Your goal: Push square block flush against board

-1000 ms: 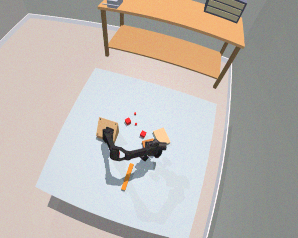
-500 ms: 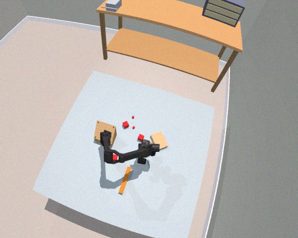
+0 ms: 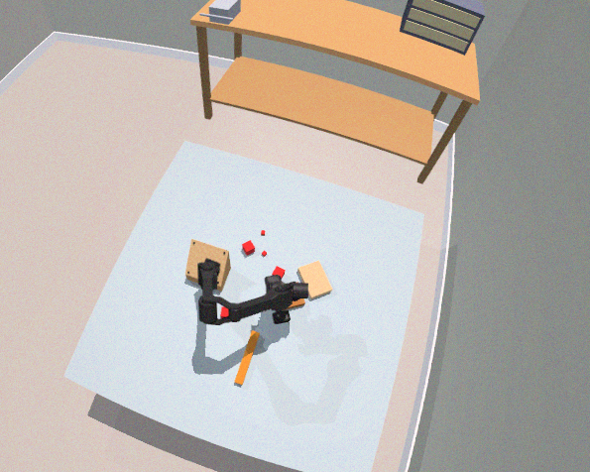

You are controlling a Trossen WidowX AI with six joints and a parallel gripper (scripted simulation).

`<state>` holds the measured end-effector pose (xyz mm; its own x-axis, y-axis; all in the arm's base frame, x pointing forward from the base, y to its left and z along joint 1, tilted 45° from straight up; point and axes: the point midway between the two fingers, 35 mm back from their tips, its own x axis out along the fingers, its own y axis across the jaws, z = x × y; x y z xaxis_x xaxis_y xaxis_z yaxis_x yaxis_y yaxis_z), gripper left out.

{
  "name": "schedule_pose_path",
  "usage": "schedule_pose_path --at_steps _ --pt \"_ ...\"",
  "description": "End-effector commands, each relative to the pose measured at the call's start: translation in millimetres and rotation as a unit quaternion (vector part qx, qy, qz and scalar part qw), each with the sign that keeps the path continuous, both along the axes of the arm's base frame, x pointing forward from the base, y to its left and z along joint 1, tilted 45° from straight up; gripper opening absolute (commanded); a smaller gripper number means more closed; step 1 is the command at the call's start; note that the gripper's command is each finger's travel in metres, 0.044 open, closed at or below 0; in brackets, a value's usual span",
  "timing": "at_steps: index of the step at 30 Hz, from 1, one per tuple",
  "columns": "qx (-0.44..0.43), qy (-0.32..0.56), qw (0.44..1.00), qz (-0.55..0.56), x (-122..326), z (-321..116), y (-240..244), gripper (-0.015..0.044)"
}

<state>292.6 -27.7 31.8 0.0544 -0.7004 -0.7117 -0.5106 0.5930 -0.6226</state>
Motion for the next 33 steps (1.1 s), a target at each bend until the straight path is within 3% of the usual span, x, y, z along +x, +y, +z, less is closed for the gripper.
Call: schedule_pose_path --at_steps 1,7,33 --pt "0.002 0.009 1.000 0.009 -1 -2 -1 0.0000" --pt "-0.001 0.020 1.000 0.021 -1 -39 -38 0.0000" --pt "0.000 0.019 1.000 0.021 16 -44 -31 0.0000"
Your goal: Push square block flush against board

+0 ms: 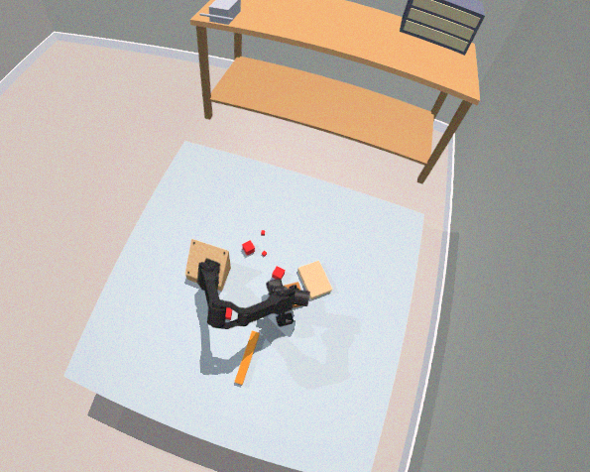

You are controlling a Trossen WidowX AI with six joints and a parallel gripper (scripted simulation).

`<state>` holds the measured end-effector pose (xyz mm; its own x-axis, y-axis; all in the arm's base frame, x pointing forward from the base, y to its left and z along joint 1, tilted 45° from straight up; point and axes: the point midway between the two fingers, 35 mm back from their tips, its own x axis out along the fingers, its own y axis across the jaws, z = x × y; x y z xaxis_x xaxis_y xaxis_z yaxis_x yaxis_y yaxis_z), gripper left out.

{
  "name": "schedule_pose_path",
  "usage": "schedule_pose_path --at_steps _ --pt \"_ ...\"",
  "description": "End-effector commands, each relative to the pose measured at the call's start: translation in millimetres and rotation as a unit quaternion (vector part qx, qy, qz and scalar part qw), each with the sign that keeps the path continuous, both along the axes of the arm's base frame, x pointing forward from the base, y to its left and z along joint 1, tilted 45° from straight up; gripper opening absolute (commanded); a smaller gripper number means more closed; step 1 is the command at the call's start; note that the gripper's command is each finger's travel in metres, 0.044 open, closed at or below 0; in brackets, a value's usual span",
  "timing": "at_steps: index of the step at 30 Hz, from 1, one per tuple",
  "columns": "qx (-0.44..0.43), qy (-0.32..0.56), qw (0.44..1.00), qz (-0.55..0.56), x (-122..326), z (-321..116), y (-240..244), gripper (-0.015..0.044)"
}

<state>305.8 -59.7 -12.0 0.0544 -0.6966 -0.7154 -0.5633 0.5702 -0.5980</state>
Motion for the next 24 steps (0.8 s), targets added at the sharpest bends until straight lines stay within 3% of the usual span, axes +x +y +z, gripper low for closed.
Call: schedule_pose_path --at_steps 1,24 --pt "-0.001 -0.002 1.000 -0.002 4 -1 2 0.0000" --pt "-0.001 -0.003 1.000 -0.002 21 -7 10 0.0000"
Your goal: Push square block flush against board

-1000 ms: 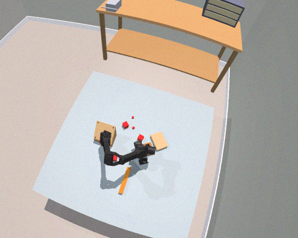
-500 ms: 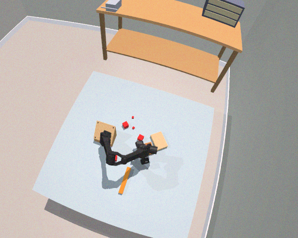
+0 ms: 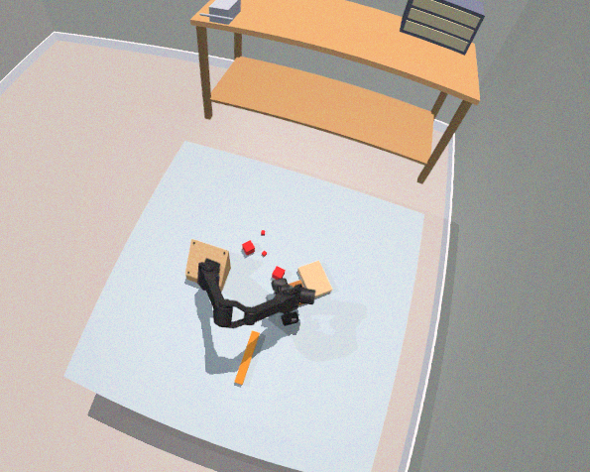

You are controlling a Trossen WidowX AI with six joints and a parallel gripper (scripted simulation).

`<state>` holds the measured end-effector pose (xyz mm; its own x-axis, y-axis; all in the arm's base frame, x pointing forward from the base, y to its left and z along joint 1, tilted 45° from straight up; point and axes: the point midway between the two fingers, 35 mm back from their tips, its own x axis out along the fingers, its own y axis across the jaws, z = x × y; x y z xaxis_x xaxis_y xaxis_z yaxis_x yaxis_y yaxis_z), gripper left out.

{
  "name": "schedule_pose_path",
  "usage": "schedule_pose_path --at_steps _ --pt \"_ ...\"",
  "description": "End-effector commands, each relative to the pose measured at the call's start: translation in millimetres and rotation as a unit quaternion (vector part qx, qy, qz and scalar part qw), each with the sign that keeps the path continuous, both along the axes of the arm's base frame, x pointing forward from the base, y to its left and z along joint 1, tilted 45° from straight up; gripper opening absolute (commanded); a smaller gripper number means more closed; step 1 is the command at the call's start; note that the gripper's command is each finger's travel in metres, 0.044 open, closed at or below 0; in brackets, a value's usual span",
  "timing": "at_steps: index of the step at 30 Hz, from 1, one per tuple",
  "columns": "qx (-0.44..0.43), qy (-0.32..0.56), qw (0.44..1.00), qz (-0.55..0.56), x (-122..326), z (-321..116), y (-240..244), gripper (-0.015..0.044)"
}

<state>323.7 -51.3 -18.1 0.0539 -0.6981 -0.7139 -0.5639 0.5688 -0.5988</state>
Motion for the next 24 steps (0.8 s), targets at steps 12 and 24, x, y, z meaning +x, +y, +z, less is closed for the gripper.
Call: schedule_pose_path --at_steps 12,24 --pt "0.000 -0.003 1.000 -0.002 0 1 -1 0.0000" --pt "0.000 -0.003 1.000 -0.002 -17 8 -10 0.0000"
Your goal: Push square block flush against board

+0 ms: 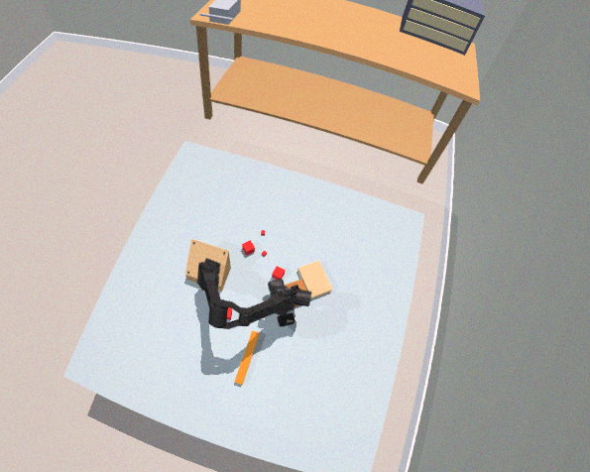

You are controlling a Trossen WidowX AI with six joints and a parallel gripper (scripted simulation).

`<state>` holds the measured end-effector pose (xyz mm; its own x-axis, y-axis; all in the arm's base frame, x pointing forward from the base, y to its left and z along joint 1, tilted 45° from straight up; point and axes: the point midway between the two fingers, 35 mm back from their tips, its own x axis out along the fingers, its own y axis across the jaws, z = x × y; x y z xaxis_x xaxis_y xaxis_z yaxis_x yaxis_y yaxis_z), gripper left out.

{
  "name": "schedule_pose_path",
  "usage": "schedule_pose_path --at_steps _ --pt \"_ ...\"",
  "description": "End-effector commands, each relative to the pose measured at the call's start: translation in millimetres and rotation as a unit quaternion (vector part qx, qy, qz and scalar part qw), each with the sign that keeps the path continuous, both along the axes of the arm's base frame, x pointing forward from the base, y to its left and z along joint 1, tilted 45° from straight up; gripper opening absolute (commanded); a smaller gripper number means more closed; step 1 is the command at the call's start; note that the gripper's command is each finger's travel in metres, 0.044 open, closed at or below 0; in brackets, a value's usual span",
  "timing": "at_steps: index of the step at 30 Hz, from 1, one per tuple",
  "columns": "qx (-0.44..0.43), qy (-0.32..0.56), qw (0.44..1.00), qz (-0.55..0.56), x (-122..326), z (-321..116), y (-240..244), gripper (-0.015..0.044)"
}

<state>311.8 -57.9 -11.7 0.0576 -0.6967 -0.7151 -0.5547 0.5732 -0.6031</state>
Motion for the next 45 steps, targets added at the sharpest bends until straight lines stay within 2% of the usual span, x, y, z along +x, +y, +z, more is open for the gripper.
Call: schedule_pose_path --at_steps 1,13,18,24,34,45 --pt "-0.001 0.002 1.000 0.001 -6 2 -4 0.0000" --pt "-0.002 0.003 1.000 0.001 -22 7 -12 0.0000" --pt "-0.001 0.003 1.000 0.001 -21 43 27 0.0000" --pt "-0.002 -0.002 1.000 0.005 -18 42 28 0.0000" --pt "0.009 -0.115 0.987 -0.112 7 42 34 0.0000" --pt "0.021 -0.244 0.938 -0.245 35 40 42 0.0000"
